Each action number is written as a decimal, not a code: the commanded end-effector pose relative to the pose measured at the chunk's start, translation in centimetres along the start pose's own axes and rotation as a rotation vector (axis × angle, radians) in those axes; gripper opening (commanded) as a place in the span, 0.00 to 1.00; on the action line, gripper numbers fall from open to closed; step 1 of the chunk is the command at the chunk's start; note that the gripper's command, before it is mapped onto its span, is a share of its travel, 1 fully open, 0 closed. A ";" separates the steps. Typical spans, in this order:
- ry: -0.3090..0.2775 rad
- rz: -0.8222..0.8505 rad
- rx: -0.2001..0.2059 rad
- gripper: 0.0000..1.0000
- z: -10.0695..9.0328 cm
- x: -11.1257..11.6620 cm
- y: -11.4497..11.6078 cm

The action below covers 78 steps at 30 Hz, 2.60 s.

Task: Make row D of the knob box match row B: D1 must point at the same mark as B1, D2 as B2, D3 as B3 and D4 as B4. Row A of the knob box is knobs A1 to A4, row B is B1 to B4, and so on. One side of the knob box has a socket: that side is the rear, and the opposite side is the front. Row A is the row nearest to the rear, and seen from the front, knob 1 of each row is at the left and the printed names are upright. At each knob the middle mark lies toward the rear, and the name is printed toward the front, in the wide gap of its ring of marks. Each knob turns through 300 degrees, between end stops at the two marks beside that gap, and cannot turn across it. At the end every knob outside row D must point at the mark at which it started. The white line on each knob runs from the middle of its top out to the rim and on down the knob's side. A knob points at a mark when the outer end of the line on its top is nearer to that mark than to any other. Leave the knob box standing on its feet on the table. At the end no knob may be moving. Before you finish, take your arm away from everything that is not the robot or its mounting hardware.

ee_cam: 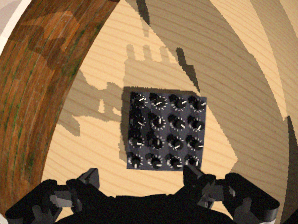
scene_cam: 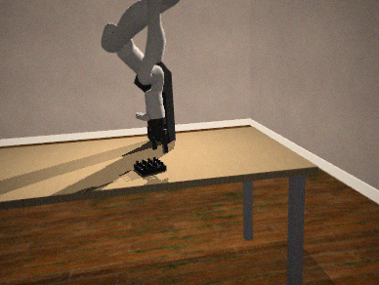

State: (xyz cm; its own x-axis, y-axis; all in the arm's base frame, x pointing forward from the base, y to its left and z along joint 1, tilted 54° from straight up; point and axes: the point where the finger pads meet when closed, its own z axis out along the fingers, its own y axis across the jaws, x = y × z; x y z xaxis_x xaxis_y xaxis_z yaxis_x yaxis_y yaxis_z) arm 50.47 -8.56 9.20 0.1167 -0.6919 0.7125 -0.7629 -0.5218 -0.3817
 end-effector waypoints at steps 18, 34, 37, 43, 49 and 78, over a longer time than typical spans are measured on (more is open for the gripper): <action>0.013 0.030 -0.017 1.00 0.0 -0.2 1.1; 0.020 0.047 -0.025 1.00 0.1 -0.3 1.7; 0.023 0.054 -0.029 1.00 0.1 -0.3 1.9; 0.025 0.059 -0.031 1.00 0.1 -0.3 2.1; 0.027 0.064 -0.034 1.00 0.1 -0.3 2.3; 0.029 0.067 -0.035 1.00 0.1 -0.3 2.4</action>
State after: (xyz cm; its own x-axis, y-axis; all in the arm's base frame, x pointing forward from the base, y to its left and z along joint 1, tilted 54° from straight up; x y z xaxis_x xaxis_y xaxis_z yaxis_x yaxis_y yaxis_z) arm 48.67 -9.67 7.99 0.0463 -0.7097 0.7030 -0.7908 -0.4560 -0.4083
